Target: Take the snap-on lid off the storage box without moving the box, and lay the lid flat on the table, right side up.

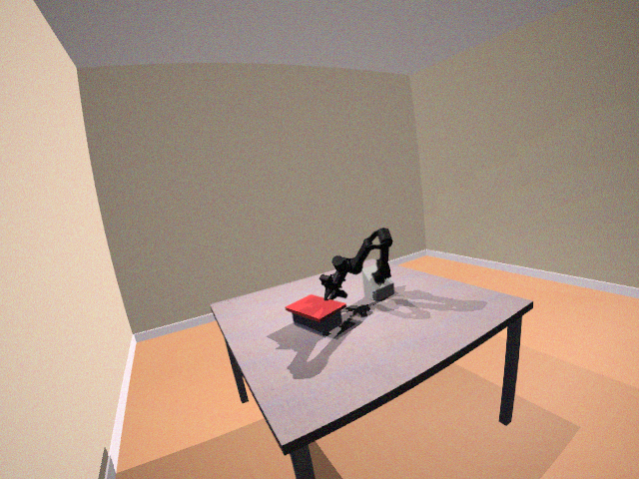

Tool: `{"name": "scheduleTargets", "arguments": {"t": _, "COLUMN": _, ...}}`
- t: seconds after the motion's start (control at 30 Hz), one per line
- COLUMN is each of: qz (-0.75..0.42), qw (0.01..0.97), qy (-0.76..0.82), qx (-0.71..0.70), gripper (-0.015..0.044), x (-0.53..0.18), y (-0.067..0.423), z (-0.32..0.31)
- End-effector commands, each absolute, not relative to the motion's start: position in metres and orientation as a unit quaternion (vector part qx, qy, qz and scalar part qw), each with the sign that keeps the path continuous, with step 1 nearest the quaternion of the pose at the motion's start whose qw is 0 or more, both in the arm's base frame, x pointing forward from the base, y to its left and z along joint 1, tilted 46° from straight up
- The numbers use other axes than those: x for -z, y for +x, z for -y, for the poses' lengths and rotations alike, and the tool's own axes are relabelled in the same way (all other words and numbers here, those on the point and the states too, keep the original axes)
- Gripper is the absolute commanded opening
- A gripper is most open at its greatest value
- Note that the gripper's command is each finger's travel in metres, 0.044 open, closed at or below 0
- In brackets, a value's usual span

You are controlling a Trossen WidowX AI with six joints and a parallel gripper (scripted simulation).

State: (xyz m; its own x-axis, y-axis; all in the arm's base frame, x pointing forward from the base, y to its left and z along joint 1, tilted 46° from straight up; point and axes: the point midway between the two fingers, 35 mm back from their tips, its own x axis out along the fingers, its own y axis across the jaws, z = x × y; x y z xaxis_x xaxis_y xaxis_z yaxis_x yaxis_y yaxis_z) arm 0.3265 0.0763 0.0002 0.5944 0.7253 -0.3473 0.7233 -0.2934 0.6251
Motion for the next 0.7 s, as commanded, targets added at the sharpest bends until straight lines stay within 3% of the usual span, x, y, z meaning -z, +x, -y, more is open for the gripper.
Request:
{"name": "scheduleTargets", "arguments": {"t": 0.0, "qz": -0.449, "qw": 0.389, "qy": 0.804, "qx": -0.004, "gripper": 0.0, "x": -0.0018, "y": 0.327, "z": -0.0743}}
{"name": "scheduleTargets", "arguments": {"t": 0.67, "qz": -0.449, "qw": 0.389, "qy": 0.804, "qx": -0.004, "gripper": 0.0, "x": -0.0047, "y": 0.3273, "z": -0.0714}}
